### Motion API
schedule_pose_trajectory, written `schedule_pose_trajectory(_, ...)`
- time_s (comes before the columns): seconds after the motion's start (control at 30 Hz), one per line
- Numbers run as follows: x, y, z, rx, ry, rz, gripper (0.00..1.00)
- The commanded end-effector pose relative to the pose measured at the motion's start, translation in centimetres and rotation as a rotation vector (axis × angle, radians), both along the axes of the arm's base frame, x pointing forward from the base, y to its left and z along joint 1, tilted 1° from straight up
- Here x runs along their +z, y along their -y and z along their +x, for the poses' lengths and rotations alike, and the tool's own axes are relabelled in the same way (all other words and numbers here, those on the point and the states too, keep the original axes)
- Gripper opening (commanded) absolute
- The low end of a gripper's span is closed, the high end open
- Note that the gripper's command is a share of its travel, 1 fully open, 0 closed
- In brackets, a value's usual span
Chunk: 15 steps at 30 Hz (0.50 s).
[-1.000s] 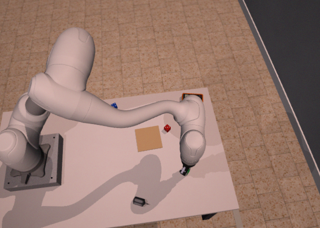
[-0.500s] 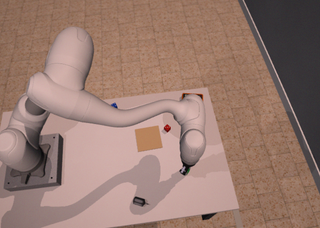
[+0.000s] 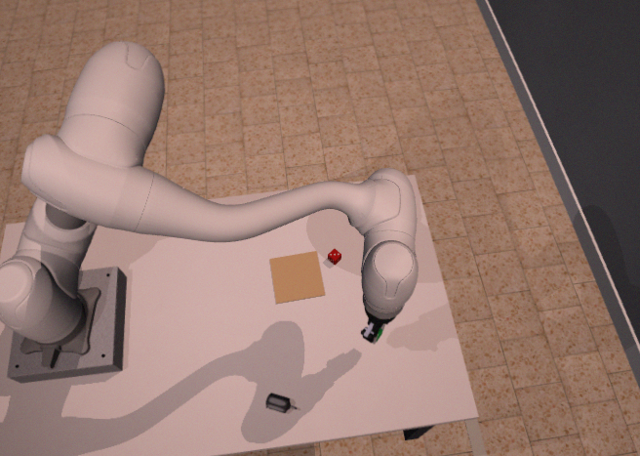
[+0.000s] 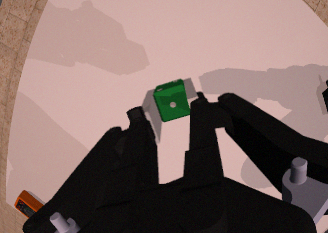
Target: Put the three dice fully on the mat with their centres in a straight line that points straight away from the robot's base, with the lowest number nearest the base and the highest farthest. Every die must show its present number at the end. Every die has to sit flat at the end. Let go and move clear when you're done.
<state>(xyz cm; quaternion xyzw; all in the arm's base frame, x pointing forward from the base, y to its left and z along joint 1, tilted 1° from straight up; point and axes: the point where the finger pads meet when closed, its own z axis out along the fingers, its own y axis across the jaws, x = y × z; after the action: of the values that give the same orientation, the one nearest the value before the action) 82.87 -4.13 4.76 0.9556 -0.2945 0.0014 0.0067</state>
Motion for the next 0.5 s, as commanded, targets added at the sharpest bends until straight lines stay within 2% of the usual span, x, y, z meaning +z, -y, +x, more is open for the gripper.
schedule_pose_trajectory(0.0,1.6,0.1,0.1,0.000,0.001,0.001,0.24)
schedule_pose_trajectory(0.3,1.4,0.1,-0.1,-0.003,-0.001,0.001,0.24)
schedule_pose_trajectory(0.4,1.4,-2.1,-1.7,-0.058,0.003,0.001,0.24)
schedule_pose_trajectory(0.47,1.6,-5.2,-4.6,-0.155,0.004,0.001,0.24)
